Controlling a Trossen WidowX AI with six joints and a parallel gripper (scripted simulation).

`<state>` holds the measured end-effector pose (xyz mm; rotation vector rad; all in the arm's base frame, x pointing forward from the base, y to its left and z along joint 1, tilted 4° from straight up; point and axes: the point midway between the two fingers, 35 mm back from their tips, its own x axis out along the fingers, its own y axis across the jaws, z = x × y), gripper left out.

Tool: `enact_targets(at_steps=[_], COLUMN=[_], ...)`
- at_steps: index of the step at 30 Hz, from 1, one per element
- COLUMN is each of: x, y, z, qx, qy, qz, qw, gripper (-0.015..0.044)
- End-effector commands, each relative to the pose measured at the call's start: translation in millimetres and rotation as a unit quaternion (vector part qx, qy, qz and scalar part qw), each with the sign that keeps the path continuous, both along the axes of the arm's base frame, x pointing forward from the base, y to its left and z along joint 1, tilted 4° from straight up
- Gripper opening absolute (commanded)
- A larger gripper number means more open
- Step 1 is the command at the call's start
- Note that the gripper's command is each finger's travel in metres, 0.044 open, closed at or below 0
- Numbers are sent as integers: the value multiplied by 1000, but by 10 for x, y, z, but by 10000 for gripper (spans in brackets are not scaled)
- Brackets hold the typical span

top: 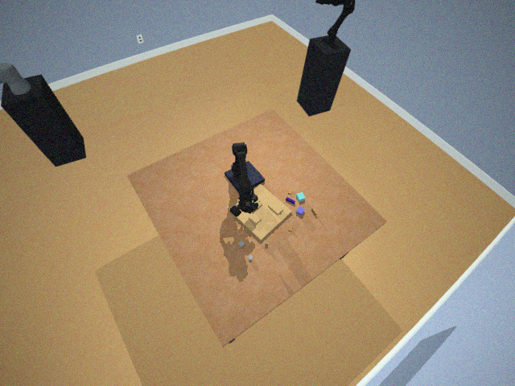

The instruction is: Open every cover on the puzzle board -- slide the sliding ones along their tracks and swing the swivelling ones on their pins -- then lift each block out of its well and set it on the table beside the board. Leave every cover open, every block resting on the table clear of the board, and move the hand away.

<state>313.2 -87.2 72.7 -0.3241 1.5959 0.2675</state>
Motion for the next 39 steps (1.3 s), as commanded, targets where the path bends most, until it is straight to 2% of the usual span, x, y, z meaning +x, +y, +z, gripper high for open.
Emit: enact_targets(at_steps=[1,7,39], x=[34,64,67], y=[195,441,442], z=[-23,-42,-106], qx=[15,31,31], qy=[2,5,5], qz=[-5,-9,-9], qw=[1000,999,999], gripper=[0,0,0])
